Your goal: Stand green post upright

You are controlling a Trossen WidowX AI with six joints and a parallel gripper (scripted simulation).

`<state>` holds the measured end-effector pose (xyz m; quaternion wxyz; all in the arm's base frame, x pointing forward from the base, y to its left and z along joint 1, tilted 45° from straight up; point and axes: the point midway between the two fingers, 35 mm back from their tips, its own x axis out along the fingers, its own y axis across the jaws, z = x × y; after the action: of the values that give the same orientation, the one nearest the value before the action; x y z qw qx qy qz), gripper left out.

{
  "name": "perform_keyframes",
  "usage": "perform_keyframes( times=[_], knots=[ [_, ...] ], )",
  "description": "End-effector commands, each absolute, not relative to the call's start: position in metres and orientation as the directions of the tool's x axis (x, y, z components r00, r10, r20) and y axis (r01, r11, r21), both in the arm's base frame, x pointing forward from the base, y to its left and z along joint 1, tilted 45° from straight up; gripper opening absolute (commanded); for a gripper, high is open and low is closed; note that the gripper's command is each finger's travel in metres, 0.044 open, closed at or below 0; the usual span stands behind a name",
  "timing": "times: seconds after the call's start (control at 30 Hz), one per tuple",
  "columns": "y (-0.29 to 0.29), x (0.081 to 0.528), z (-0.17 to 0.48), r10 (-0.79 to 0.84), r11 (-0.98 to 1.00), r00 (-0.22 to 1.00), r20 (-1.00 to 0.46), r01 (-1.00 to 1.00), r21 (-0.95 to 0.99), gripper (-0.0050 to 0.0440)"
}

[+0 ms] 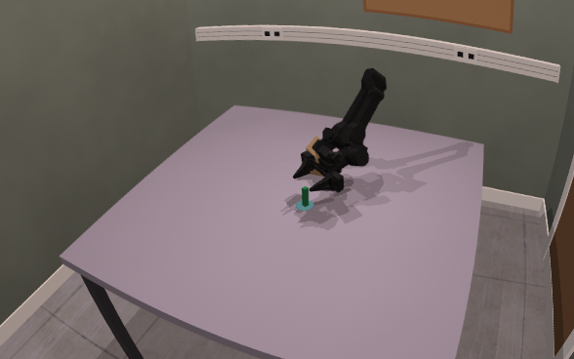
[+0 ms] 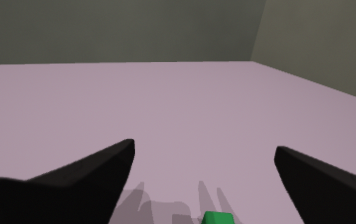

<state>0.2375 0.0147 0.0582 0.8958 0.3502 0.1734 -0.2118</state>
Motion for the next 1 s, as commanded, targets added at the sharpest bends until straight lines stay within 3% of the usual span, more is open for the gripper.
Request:
perform_keyframes(
  times=[0.0, 0.63, 0.97],
  knots=[
    [0.010, 0.239, 0.071, -0.241, 0.667, 0.849, -0.471, 0.497, 0.555, 0.0400],
    [-0.021, 0.218, 0.100, -0.247, 0.708, 0.836, -0.490, 0.501, 0.497, 0.0400],
    [-0.027, 0.216, 0.089, -0.158, 0.837, 0.571, -0.806, 0.511, 0.198, 0.0400]
  ],
)
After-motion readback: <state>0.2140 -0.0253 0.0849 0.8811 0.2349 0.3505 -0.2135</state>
